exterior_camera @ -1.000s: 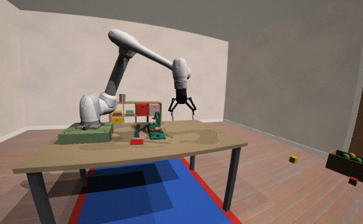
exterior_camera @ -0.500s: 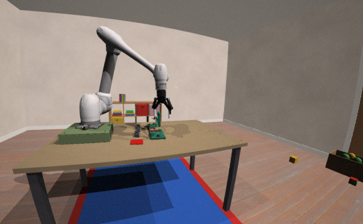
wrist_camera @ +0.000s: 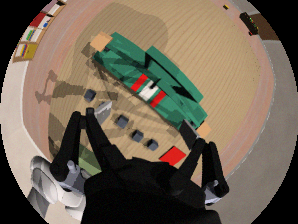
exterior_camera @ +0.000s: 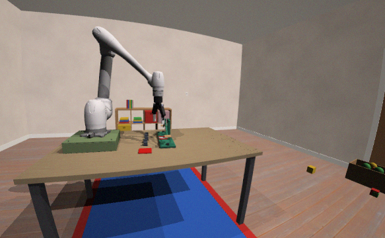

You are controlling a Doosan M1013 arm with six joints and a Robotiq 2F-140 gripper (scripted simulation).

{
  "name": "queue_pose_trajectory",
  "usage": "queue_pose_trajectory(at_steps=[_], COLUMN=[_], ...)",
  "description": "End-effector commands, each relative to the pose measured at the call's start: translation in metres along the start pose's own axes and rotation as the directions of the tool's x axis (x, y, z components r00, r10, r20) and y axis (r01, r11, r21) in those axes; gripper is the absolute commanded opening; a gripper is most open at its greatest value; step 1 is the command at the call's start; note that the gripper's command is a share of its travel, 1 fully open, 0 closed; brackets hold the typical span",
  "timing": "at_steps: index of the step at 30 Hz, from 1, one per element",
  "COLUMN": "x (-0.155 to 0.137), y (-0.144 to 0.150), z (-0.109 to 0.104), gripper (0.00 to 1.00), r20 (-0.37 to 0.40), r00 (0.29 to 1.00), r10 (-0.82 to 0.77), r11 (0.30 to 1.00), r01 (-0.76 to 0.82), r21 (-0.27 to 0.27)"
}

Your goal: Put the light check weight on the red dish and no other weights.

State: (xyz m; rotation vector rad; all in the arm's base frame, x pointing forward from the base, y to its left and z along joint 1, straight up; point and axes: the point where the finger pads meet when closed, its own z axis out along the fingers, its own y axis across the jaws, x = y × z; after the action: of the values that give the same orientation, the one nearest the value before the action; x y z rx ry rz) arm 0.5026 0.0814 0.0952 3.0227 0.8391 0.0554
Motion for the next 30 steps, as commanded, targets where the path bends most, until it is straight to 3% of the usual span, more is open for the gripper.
queue_pose_trajectory(at_steps=[1, 2, 4, 5, 6, 17, 30], x=[0.0, 0.0, -0.006, -0.006, -0.009, -0.02, -0.022], y=[-0.024, -0.024, -0.071, -0.071, -0.092, -0.183, -0.197], z=[0.001, 0.001, 0.003, 0.003, 0.005, 0.01, 0.01], gripper=[1.0, 1.0, 1.0, 1.0, 1.0, 1.0, 1.0], r20=[0.004, 0.004, 0.011, 0.011, 0.014, 0.029, 0.031], r00=[0.999, 0.999, 0.991, 0.991, 0.985, 0.942, 0.934], r10=[0.048, 0.048, 0.134, 0.134, 0.172, 0.334, 0.357], r11=[0.999, 0.999, 0.991, 0.991, 0.985, 0.942, 0.934], r01=[-0.048, -0.048, -0.134, -0.134, -0.172, -0.334, -0.357], r21=[-0.015, -0.015, -0.01, -0.01, -0.007, 0.002, 0.003])
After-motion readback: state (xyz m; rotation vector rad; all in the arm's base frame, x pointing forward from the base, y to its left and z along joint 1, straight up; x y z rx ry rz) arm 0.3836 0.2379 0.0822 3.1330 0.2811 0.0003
